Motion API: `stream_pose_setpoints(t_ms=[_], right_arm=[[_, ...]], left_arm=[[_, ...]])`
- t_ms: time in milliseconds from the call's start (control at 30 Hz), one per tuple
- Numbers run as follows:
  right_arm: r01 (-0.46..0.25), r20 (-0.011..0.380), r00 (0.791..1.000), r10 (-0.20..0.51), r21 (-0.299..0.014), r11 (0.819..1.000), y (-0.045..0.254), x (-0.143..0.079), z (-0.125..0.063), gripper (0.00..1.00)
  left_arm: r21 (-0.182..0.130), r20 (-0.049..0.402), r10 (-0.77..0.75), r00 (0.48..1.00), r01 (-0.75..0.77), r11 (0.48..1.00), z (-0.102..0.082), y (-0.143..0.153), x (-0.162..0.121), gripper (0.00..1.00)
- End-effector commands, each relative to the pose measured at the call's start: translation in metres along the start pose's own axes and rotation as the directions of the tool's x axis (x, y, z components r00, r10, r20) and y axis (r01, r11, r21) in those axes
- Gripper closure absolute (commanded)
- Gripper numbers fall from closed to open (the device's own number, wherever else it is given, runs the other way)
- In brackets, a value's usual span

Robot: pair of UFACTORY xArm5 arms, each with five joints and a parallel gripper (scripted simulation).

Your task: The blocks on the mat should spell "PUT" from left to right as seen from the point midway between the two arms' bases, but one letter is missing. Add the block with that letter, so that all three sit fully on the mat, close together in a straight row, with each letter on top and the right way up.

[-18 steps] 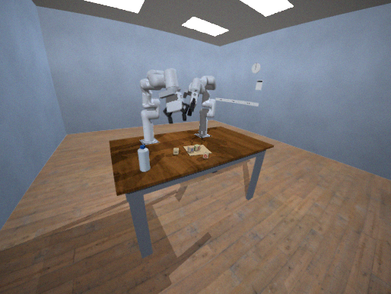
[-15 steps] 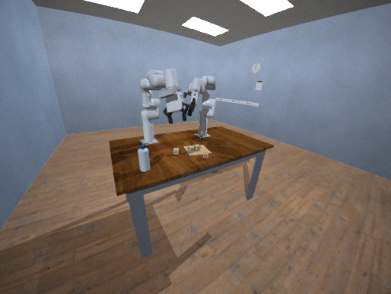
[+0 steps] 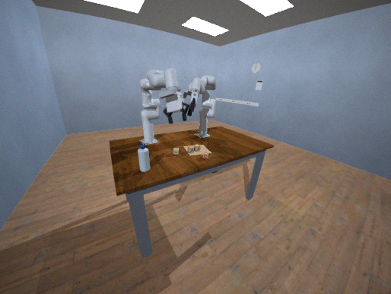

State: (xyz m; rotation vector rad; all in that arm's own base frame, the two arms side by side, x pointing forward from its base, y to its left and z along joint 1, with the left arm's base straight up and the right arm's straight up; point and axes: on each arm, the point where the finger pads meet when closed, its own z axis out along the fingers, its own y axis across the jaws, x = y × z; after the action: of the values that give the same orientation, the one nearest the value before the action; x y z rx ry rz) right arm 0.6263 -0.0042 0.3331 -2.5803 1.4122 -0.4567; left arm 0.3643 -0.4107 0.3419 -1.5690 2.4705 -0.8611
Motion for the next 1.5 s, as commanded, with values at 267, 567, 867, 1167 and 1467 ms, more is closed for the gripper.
stream_pose_setpoints(t_ms=[267, 567, 867, 1167, 1467], right_arm=[[0.0, -0.003, 1.0, 0.0, 0.004, 1.0, -0.001, 0.001, -0.002, 0.0], [0.0, -0.003, 1.0, 0.0, 0.004, 1.0, -0.001, 0.001, -0.002, 0.0], [0.0, -0.003, 1.0, 0.0, 0.004, 1.0, -0.001, 0.001, -0.002, 0.0], [0.0, -0.003, 1.0, 0.0, 0.004, 1.0, -0.001, 0.001, -0.002, 0.0], [0.0, -0.003, 1.0, 0.0, 0.004, 1.0, -0.001, 0.001, -0.002, 0.0]], left_arm=[[0.004, 0.002, -0.009, 1.0, 0.009, 1.0, -0.001, -0.003, -0.003, 0.0], [0.004, 0.017, -0.043, 0.999, 0.043, 0.999, -0.001, -0.006, -0.017, 0.0], [0.009, 0.059, -0.138, 0.989, 0.137, 0.99, -0.001, -0.015, -0.055, 0.0], [0.021, 0.11, -0.257, 0.96, 0.257, 0.966, -0.004, -0.022, -0.105, 0.0], [0.062, 0.19, -0.463, 0.866, 0.46, 0.886, -0.015, -0.025, -0.193, 0.0]])
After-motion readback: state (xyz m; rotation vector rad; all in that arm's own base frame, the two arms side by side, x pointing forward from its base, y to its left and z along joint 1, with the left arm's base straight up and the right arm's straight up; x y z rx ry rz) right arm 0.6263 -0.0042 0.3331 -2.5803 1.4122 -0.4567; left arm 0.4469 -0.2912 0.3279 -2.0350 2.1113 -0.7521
